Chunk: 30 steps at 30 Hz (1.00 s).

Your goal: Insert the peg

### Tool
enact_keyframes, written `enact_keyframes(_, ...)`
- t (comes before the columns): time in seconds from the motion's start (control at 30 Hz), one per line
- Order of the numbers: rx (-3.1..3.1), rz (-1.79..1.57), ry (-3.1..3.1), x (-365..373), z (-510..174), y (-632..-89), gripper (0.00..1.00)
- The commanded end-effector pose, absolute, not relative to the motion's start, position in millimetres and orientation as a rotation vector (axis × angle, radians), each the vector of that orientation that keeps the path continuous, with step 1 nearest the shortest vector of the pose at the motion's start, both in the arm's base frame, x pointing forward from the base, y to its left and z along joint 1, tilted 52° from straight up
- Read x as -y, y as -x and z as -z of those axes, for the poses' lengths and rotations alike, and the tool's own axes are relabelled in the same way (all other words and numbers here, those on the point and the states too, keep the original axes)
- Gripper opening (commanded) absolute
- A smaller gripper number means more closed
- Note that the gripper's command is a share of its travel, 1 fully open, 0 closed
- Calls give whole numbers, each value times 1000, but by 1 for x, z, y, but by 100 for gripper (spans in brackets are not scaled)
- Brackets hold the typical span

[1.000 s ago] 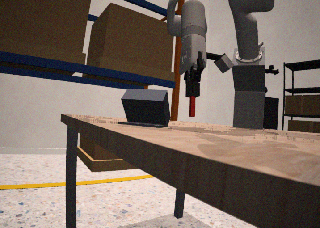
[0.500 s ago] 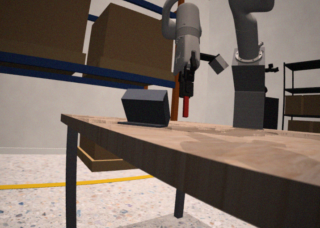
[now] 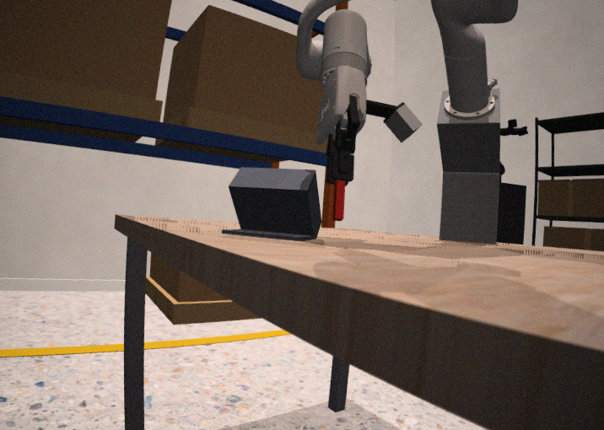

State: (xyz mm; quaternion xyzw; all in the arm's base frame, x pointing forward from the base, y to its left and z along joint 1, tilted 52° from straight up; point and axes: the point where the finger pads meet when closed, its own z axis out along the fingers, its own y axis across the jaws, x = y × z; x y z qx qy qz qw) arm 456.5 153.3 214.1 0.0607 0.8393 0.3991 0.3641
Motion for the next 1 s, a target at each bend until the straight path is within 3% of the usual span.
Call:
enact_keyframes(0.0,-2144,-1041,-154,-151,-217,-460,0)
enact_keyframes(0.97,-2034,-1146,-118,-136,-236,-482,0)
